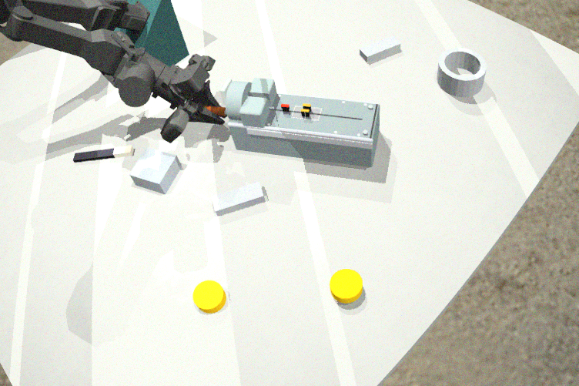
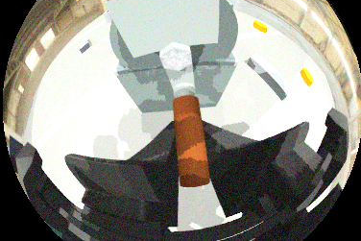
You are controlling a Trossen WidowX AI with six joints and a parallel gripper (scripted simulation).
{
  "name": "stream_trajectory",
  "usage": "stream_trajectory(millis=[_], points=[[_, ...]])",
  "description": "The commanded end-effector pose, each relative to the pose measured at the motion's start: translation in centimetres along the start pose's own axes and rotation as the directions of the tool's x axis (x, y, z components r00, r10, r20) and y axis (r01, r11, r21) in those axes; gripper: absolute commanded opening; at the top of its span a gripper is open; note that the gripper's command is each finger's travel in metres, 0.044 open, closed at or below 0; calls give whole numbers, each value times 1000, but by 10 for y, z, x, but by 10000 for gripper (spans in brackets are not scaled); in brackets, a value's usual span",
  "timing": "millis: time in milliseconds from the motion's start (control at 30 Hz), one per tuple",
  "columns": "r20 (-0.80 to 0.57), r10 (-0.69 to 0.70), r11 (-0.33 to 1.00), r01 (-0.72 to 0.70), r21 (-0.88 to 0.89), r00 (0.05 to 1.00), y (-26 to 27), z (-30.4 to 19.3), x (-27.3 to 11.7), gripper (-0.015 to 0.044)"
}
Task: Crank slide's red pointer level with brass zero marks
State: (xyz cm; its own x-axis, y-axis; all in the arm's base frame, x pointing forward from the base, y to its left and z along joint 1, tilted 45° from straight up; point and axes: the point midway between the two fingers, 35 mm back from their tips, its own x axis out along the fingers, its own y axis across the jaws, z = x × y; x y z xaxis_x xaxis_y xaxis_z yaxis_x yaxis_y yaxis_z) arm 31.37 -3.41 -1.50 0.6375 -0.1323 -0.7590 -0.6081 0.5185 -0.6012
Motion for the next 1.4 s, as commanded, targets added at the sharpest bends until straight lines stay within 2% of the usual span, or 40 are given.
stream_trajectory(millis=[0, 1367], points=[[0, -27, 1000, 27, 3, 1000, -9, 1, -1, 0], [0, -27, 1000, 27, 3, 1000, -13, 2, -3, 0]])
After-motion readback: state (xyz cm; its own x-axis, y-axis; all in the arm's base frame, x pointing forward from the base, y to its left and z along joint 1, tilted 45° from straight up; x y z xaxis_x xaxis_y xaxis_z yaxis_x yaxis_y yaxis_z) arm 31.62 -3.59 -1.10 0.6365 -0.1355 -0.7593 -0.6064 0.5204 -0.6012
